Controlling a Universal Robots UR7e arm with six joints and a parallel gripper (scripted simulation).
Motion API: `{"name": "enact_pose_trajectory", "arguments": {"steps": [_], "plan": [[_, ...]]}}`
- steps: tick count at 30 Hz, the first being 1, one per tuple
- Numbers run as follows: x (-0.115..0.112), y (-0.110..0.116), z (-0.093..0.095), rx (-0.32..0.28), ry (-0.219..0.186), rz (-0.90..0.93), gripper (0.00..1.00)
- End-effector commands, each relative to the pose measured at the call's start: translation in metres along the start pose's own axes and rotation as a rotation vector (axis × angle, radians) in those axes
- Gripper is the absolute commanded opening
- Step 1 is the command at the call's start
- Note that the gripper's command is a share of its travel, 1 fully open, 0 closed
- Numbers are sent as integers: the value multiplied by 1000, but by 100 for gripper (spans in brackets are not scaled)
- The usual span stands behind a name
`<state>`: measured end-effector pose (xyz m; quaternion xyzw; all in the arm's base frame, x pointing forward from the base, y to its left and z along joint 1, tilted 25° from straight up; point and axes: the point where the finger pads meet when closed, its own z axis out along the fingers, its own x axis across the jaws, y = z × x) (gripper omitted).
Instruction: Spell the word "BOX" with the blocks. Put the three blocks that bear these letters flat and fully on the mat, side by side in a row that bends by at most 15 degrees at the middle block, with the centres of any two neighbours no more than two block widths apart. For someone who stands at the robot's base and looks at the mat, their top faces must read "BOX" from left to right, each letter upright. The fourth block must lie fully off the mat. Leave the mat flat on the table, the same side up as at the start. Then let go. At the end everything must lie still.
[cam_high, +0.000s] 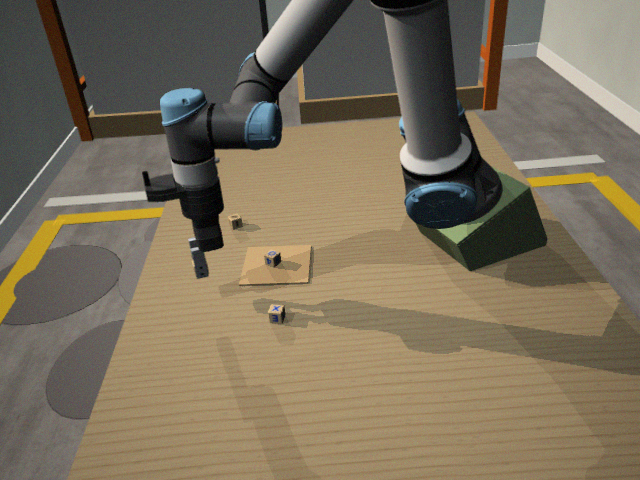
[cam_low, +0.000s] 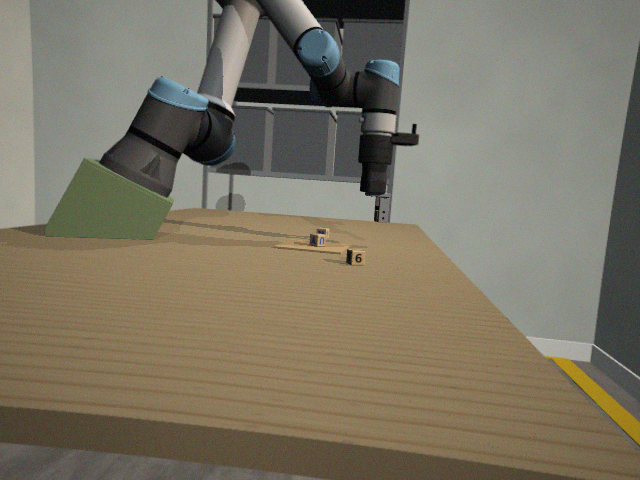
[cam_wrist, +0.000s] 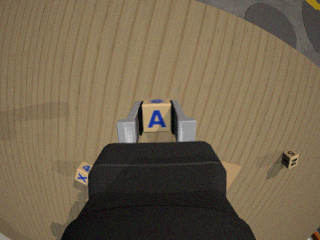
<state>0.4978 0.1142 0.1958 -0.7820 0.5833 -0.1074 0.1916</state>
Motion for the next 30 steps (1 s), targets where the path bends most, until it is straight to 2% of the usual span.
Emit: {"name": "enact_pose_trajectory", "arguments": {"steps": [1,18,24,30], "plan": [[0,0,0,1,0,41,49],[1,0,1,8,1,52,49],[1,0,1,23,1,52,49],[1,0,2,68,2,53,49]]}}
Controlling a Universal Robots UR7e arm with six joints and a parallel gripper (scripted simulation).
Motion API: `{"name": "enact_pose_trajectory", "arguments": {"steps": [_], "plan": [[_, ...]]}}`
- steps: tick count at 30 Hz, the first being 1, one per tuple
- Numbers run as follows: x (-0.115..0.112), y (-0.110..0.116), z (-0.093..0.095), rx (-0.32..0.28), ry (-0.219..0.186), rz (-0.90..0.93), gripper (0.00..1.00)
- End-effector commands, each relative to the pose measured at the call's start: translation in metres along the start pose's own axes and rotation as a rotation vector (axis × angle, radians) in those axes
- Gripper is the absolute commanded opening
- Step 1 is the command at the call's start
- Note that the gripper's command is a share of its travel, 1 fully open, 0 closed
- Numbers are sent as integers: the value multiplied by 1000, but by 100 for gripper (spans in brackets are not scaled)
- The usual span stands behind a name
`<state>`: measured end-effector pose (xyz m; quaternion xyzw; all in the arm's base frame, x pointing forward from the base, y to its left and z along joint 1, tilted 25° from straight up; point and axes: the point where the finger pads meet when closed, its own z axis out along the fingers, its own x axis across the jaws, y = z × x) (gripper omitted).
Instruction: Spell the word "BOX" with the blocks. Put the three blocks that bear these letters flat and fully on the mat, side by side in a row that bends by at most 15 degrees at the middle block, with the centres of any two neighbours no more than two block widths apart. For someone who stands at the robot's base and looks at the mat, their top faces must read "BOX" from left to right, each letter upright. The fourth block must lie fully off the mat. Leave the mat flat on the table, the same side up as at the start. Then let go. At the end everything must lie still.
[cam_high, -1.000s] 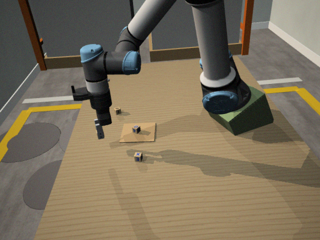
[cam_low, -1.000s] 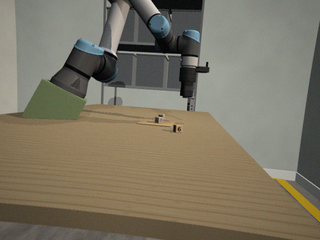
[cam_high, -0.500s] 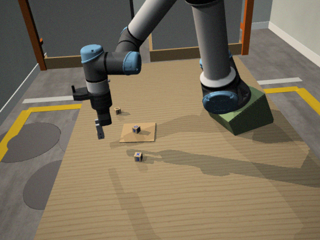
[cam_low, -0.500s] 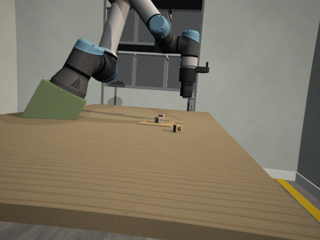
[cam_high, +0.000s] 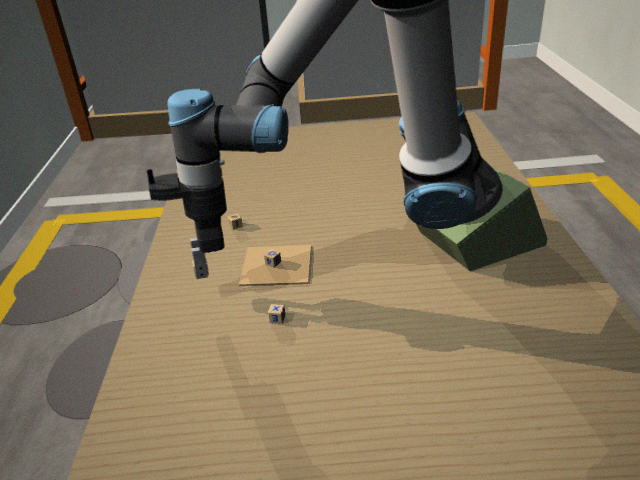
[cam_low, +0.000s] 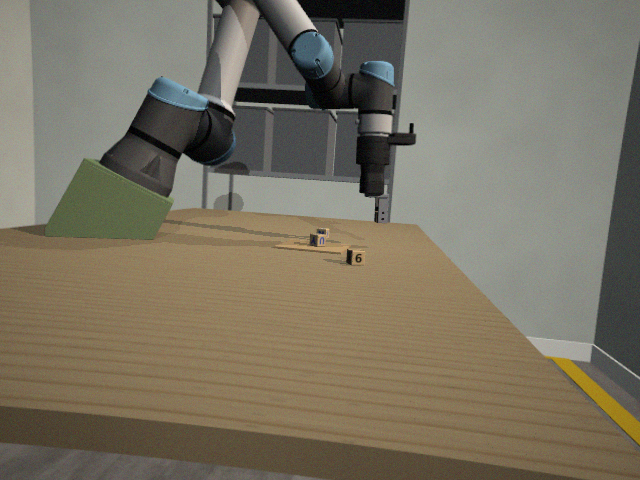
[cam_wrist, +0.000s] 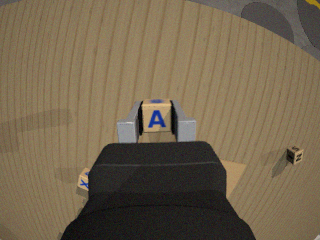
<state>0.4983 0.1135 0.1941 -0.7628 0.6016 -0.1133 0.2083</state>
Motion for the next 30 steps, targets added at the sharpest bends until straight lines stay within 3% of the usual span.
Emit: {"name": "enact_pose_trajectory", "arguments": {"steps": [1,9,11,26,30], "plan": [[0,0,0,42,0,0,49],[0,0,0,152,0,0,49],[0,0,0,152,0,0,49],[0,2,-1,420,0,-1,49],[1,1,0,453,1,0,49]]}}
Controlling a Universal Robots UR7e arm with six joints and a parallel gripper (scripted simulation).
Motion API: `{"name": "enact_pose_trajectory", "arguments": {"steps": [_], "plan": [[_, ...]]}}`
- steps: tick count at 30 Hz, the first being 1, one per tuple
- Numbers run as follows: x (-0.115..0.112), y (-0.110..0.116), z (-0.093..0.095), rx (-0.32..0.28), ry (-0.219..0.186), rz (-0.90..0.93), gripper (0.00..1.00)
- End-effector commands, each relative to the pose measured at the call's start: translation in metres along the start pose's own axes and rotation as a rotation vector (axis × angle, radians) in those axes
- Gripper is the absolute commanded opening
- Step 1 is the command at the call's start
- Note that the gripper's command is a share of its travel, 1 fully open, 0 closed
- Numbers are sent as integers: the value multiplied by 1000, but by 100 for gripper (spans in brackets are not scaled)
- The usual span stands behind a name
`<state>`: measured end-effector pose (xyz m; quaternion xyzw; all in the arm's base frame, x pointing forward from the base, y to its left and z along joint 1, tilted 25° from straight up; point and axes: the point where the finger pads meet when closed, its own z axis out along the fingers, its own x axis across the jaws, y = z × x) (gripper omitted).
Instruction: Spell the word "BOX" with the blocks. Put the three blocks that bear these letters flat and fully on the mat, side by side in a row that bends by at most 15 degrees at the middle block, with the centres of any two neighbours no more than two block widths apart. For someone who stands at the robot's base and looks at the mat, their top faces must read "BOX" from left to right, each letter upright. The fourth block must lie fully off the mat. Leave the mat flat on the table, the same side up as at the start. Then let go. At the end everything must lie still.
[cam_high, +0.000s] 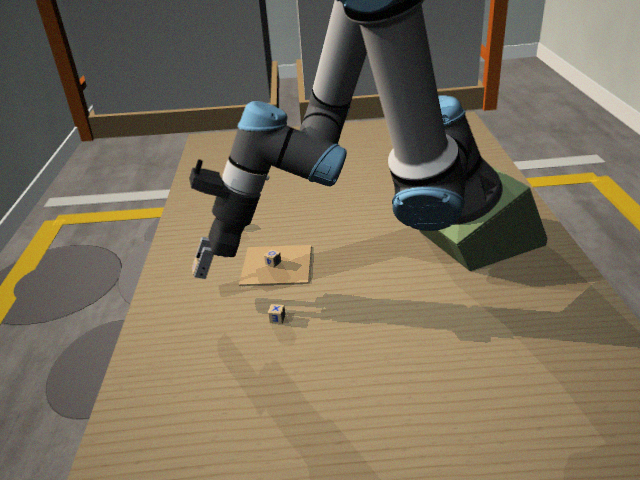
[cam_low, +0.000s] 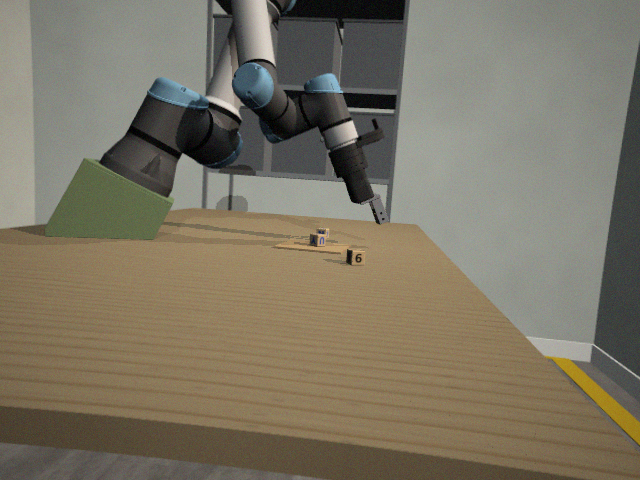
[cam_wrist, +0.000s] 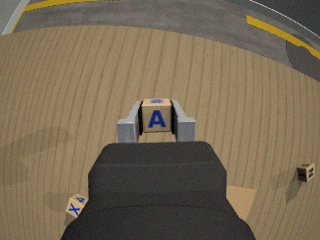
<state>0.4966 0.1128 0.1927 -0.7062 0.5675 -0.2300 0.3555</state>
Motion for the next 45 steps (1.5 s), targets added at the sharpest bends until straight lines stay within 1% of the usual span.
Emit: {"name": "enact_pose_trajectory", "arguments": {"steps": [1,13,15,23,30,32,39,45], "plan": [[1,-1,1,70,1,-1,49],[0,0,0,253,1,-1,49],[0,0,0,253,1,-1,49],[1,-1,0,359,1,-1,49],[-1,1,-1,435,0,-2,49],[-1,1,-1,435,0,-2,49],[0,-1,0,507,1,-2,49],[-1,0,-1,547,0,-2,49]]}}
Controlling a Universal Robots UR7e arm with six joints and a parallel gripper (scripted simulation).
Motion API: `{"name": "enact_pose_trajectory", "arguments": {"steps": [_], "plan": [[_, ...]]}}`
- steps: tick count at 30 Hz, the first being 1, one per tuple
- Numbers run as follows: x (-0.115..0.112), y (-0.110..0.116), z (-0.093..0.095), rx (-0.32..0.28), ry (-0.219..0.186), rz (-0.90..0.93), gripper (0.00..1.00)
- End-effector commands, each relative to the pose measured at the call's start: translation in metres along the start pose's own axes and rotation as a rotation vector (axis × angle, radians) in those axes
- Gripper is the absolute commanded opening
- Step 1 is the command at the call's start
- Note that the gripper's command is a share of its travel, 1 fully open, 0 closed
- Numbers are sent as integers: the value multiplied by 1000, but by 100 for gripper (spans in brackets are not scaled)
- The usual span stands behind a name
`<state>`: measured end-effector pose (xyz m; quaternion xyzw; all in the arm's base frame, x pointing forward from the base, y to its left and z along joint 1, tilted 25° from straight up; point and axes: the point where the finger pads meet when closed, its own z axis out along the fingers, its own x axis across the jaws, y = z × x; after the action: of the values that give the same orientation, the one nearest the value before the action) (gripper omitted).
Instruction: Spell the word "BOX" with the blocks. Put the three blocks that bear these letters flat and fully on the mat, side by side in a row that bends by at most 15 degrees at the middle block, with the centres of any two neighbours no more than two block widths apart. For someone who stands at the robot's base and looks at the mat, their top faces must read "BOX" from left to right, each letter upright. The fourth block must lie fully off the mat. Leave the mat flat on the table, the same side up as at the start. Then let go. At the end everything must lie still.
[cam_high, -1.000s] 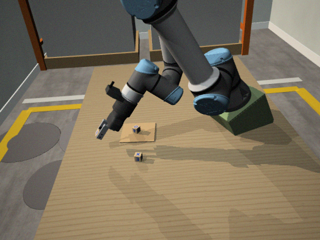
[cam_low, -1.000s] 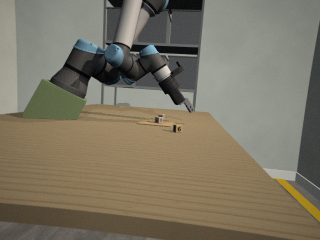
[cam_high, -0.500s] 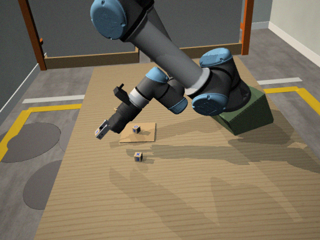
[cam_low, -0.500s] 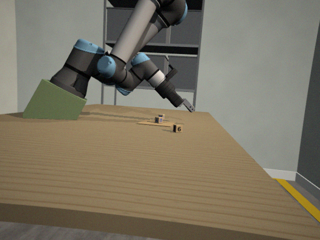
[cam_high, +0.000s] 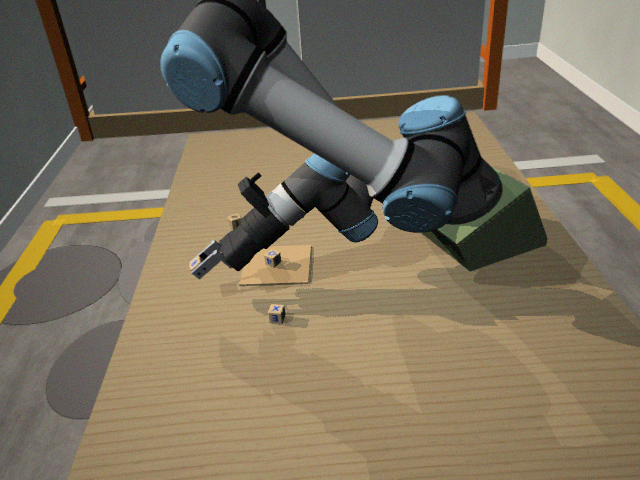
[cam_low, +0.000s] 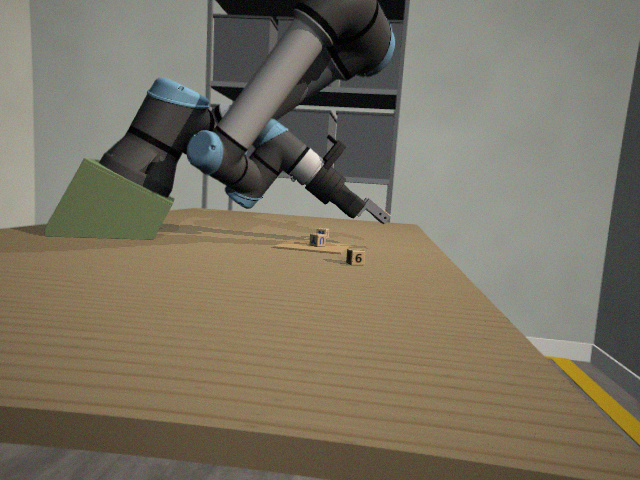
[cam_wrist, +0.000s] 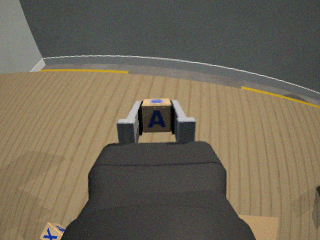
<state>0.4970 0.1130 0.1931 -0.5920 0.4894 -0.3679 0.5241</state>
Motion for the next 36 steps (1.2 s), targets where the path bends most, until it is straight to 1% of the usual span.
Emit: {"name": "enact_pose_trajectory", "arguments": {"steps": [1,11,25,30,36], "plan": [[-1,0,-1,35,-1,-1,49],[-2,1,-2,57,-3,-1,49],[-2,2,-1,60,-2,-1,49],[-2,9,3,61,-1,-1,49],[-1,23,14,61,-1,-1,49]]}}
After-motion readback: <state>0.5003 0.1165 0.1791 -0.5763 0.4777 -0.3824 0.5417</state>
